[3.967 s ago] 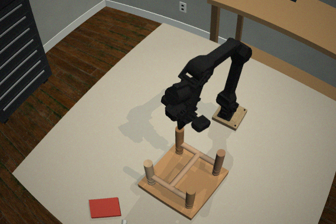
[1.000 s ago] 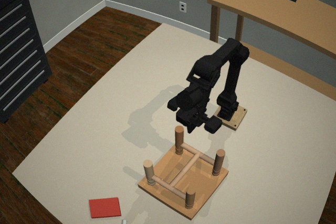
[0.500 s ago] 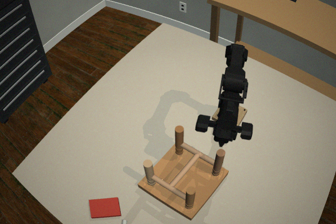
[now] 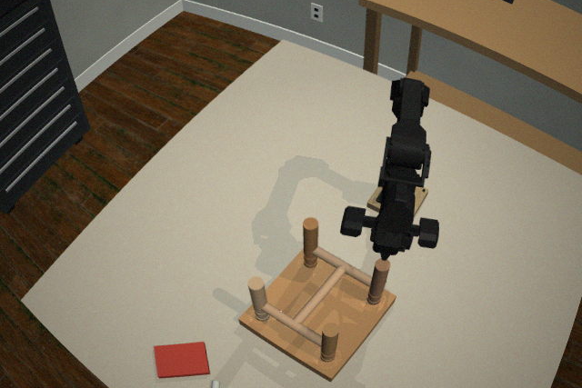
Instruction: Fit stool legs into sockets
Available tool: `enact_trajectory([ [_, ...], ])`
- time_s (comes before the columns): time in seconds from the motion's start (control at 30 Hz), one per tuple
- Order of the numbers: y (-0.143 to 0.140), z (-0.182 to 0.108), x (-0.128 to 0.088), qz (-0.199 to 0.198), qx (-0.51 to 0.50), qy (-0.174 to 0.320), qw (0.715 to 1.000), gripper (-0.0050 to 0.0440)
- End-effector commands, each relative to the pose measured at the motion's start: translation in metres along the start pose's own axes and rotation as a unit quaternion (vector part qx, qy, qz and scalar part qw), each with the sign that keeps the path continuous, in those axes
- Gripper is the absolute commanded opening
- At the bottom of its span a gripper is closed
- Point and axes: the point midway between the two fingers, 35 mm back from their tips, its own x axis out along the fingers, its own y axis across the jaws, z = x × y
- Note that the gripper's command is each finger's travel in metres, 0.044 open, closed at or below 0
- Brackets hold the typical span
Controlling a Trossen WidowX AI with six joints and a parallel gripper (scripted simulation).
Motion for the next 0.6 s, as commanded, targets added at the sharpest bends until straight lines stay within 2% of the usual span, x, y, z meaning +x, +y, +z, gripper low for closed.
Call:
enact_trajectory([
  [0.0,0.001,-0.006,0.009,0.001,0.002,0.0,1.0,0.0],
  [0.57,0.001,-0.008,0.024,0.001,0.002,0.0,1.0,0.0],
])
